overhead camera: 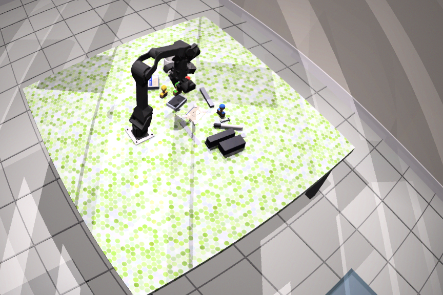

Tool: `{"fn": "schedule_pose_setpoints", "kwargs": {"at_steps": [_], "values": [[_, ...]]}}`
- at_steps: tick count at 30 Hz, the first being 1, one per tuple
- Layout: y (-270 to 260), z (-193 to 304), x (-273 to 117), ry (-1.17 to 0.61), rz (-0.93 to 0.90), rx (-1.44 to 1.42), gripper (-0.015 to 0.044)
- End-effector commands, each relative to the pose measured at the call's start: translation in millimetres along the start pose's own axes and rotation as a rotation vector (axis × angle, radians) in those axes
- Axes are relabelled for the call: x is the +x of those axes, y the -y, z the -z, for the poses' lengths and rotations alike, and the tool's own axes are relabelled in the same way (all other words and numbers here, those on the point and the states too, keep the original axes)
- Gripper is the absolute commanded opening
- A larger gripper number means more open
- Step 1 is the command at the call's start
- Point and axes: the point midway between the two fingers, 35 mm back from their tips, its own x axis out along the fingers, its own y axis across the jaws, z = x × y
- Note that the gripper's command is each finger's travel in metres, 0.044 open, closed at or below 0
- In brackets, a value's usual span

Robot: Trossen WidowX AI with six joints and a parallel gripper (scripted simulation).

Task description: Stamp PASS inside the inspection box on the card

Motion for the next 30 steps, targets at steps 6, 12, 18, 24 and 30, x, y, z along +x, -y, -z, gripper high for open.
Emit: {"fn": "schedule_pose_setpoints", "kwargs": {"at_steps": [6,12,18,24,30], "values": [[0,0,6,0.0,0.001,0.003,0.0],[0,-1,10,0.0,0.001,0.003,0.0],[0,-1,14,0.0,0.0,0.003,0.0],[0,-1,18,0.0,0.0,0.002,0.0],[0,-1,22,0.0,0.0,0.002,0.0]]}}
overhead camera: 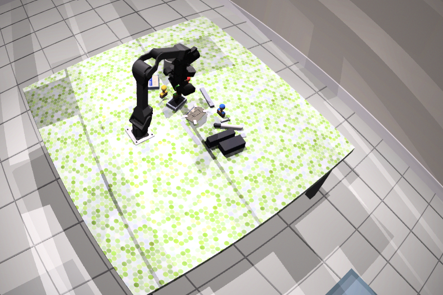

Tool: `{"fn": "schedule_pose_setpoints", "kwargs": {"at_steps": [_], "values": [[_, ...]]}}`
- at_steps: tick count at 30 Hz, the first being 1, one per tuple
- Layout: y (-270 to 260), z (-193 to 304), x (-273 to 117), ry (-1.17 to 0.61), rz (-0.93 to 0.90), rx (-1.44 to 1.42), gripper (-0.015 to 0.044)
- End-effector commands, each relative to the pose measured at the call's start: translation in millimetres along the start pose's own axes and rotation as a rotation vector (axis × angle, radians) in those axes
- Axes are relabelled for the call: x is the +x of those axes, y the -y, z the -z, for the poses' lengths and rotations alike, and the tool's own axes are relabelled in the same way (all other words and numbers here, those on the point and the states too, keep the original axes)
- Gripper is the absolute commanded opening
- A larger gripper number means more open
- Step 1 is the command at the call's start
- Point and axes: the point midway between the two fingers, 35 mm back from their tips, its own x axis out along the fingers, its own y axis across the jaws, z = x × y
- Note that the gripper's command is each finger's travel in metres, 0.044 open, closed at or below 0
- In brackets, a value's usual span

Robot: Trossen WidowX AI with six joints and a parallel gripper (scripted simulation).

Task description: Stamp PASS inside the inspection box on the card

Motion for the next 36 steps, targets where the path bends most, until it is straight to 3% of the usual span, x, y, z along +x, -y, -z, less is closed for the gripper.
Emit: {"fn": "schedule_pose_setpoints", "kwargs": {"at_steps": [1,36], "values": [[0,0,3,0.0,0.0,0.002,0.0],[1,1,26,0.0,0.0,0.0,0.0]]}}
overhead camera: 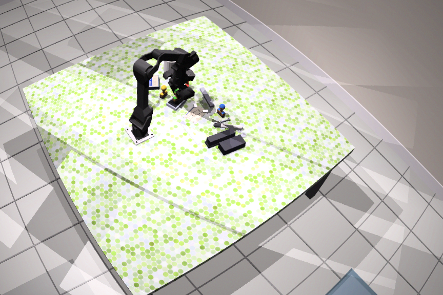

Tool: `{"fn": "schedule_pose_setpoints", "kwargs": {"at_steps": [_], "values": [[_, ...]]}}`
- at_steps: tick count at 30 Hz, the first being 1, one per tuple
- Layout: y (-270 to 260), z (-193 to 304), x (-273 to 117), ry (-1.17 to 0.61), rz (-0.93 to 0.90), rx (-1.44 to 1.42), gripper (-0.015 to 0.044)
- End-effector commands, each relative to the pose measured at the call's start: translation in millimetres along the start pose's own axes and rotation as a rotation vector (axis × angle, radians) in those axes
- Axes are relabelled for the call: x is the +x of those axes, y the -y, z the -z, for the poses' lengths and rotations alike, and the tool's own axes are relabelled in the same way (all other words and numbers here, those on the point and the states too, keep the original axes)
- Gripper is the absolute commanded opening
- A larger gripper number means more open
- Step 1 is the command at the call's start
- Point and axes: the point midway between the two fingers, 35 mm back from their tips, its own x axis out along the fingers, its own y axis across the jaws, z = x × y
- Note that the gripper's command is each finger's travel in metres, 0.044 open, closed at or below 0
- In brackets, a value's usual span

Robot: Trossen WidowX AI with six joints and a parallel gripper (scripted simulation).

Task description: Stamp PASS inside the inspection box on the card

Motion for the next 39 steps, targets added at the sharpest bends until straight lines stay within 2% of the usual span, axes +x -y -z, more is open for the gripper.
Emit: {"fn": "schedule_pose_setpoints", "kwargs": {"at_steps": [1,39], "values": [[0.2,0.2,2.6,0.0,0.0,-0.001,0.0],[0.3,0.3,8.0,0.0,0.0,0.0,0.0]]}}
